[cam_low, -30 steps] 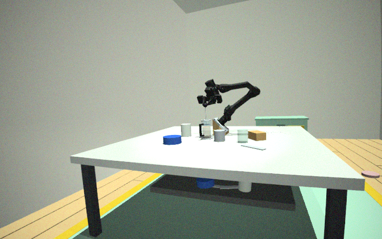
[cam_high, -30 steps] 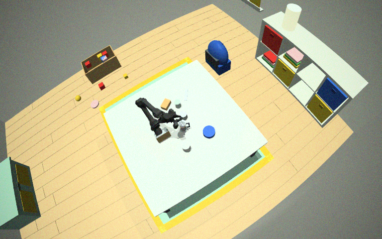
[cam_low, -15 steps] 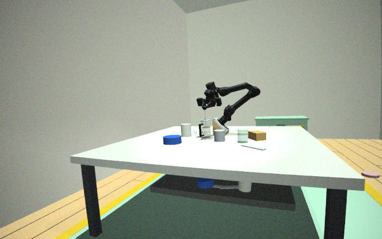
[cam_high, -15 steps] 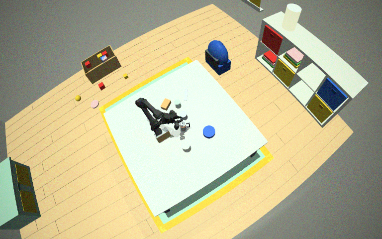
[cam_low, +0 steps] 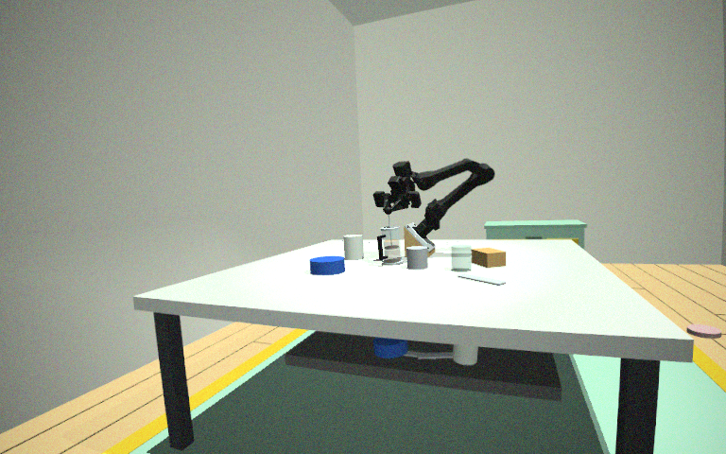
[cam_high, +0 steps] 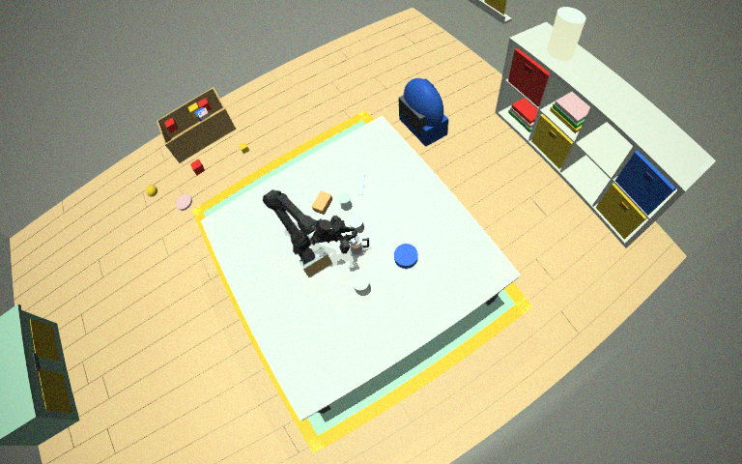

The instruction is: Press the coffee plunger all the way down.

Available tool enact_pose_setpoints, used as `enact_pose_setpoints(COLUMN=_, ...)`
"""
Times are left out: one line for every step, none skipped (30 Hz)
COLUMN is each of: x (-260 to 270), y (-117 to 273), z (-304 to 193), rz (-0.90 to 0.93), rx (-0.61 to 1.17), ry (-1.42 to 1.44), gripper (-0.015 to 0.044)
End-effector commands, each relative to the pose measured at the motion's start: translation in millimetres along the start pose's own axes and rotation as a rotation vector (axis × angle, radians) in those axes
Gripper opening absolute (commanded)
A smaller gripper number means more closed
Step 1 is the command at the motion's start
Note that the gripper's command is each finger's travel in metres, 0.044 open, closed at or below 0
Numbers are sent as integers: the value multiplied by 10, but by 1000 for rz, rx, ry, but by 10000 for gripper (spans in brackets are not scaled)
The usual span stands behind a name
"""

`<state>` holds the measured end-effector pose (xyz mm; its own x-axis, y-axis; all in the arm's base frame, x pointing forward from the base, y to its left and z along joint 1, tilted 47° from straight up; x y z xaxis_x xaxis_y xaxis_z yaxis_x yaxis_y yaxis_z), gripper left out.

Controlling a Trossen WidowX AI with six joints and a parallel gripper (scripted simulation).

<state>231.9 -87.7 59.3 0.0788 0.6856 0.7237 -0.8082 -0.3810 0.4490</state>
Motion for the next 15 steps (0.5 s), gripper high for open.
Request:
enact_pose_setpoints(x=-13, y=-91, z=-233, rz=-3, rx=43, ry=-37, gripper=113)
enact_pose_setpoints(x=-13, y=-101, z=-246, rz=-3, rx=42, ry=-37, gripper=113)
enact_pose_setpoints(x=-12, y=-111, z=-258, rz=-3, rx=42, ry=-37, gripper=113)
enact_pose_setpoints(x=-11, y=-122, z=-270, rz=-2, rx=41, ry=-38, gripper=113)
enact_pose_setpoints(x=-10, y=-133, z=-281, rz=-2, rx=41, ry=-38, gripper=113)
enact_pose_setpoints(x=-8, y=-146, z=-292, rz=-1, rx=41, ry=-38, gripper=113)
enact_pose_setpoints(x=-6, y=-159, z=-301, rz=-1, rx=40, ry=-38, gripper=113)
enact_pose_setpoints(x=-5, y=-170, z=-305, rz=-1, rx=40, ry=-38, gripper=113)
enact_pose_setpoints(x=-4, y=-181, z=-306, rz=0, rx=39, ry=-38, gripper=113)
enact_pose_setpoints(x=-3, y=-189, z=-305, rz=0, rx=39, ry=-38, gripper=113)
enact_pose_setpoints(x=-3, y=-195, z=-301, rz=0, rx=39, ry=-38, gripper=113)
enact_pose_setpoints(x=-3, y=-201, z=-298, rz=0, rx=39, ry=-38, gripper=113)
enact_pose_setpoints(x=-3, y=-207, z=-293, rz=0, rx=39, ry=-38, gripper=113)
enact_pose_setpoints(x=-4, y=-212, z=-289, rz=0, rx=39, ry=-38, gripper=113)
enact_pose_setpoints(x=-5, y=-216, z=-285, rz=0, rx=39, ry=-38, gripper=113)
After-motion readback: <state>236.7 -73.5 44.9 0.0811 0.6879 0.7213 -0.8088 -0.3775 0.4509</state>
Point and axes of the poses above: the point midway between the two fingers, 35 mm back from their tips, its own y axis back along the fingers, its own x axis across the jaws, z = x × y, the point moved 2 cm from there along y, back along the fingers, and after that the axes turned 4 degrees about -y, right-handed, at the moved point
